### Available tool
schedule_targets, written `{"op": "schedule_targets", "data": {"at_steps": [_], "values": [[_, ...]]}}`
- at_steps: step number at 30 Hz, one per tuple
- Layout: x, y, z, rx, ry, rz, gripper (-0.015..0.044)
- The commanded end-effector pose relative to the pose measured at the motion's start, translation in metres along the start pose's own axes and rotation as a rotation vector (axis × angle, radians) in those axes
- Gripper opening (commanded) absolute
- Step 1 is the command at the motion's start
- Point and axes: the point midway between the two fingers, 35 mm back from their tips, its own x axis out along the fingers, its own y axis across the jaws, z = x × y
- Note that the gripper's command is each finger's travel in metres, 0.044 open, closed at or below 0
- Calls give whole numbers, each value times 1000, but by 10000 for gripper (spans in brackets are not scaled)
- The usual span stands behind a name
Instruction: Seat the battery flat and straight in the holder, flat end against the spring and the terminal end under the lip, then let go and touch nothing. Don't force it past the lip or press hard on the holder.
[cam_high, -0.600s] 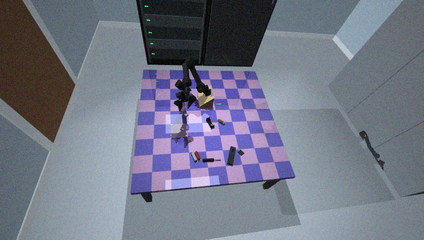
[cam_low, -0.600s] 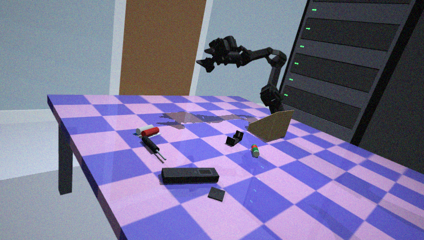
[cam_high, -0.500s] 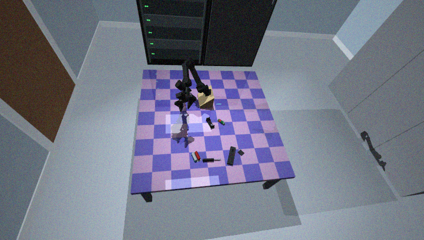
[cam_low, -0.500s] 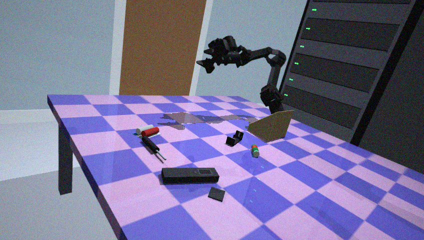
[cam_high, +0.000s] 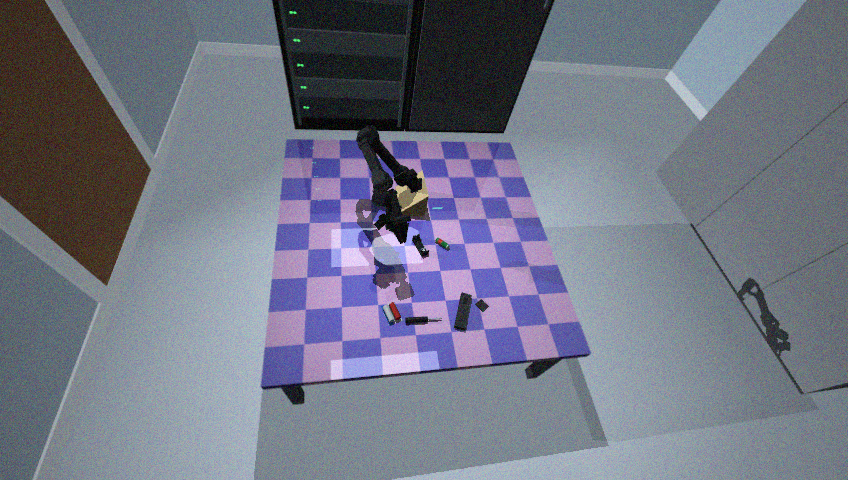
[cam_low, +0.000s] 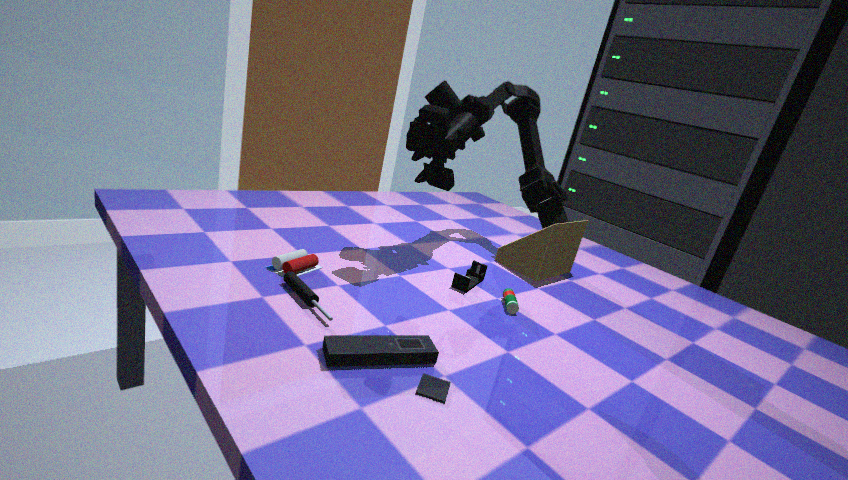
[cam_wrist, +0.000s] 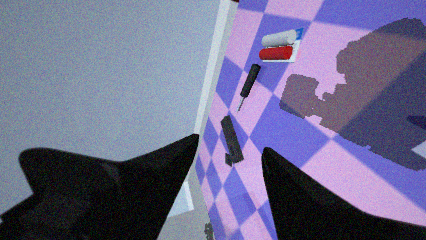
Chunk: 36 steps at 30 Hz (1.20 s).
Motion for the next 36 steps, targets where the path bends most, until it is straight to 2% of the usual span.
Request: {"op": "schedule_targets", "data": {"at_steps": [1, 9, 20, 28, 36], "values": [[30, -19, -67, 245, 138, -228, 242], [50, -52, -136, 551, 113, -551, 242], [53, -101, -207, 780, -159, -862, 242], [46, -137, -244, 942, -517, -935, 242], [45, -138, -245, 949, -535, -933, 242]]}}
